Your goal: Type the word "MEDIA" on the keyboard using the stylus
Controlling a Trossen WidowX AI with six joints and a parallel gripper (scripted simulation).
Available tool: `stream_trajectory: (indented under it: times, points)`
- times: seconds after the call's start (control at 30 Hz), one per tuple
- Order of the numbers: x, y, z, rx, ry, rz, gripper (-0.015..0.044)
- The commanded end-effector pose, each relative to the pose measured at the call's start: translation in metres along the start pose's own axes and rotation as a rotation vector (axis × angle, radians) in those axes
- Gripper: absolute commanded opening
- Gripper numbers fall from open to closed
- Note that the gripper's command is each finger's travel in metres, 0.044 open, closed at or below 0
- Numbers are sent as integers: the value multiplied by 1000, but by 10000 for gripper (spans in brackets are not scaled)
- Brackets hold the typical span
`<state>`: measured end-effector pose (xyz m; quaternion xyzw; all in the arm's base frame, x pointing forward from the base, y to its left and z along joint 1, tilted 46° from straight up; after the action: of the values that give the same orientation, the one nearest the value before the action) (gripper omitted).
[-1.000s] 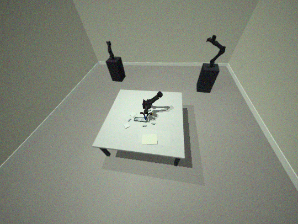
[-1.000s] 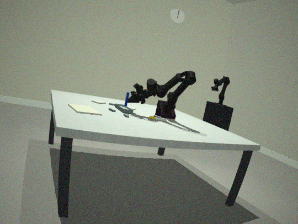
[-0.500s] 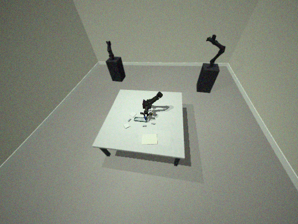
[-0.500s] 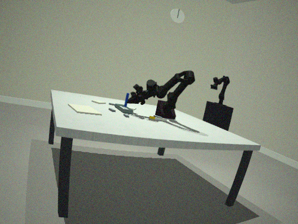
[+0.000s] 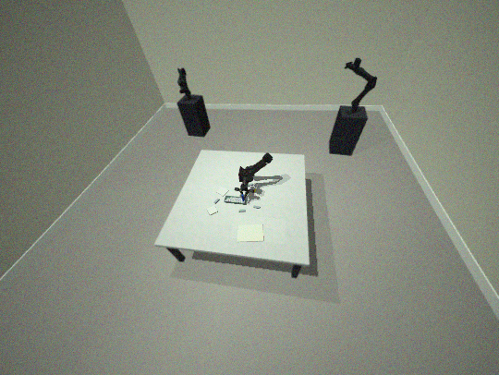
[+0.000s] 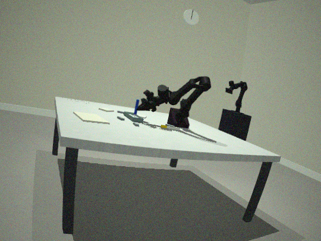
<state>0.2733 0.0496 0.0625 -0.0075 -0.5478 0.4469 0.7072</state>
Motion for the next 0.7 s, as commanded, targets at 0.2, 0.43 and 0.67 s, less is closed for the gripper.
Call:
stream_trajectory:
  times: [0.2,0.43,0.67]
  points:
    - [4,-27,15,-10,-4,9,81]
    - [3,-26,15,-10,0,3,71]
    - [-6,-26,18,-6,5,6,0]
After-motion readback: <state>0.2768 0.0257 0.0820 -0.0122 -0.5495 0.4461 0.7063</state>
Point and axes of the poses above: the point midway between the two fingers, 35 mm back from their tips, its own z axis back along the fingers, its own x axis across the jaws, y = z × x, the point moved 4 cm from there along z, back along the fingers, and after that the axes turned 6 degrees about -z, right-handed, at the moved point
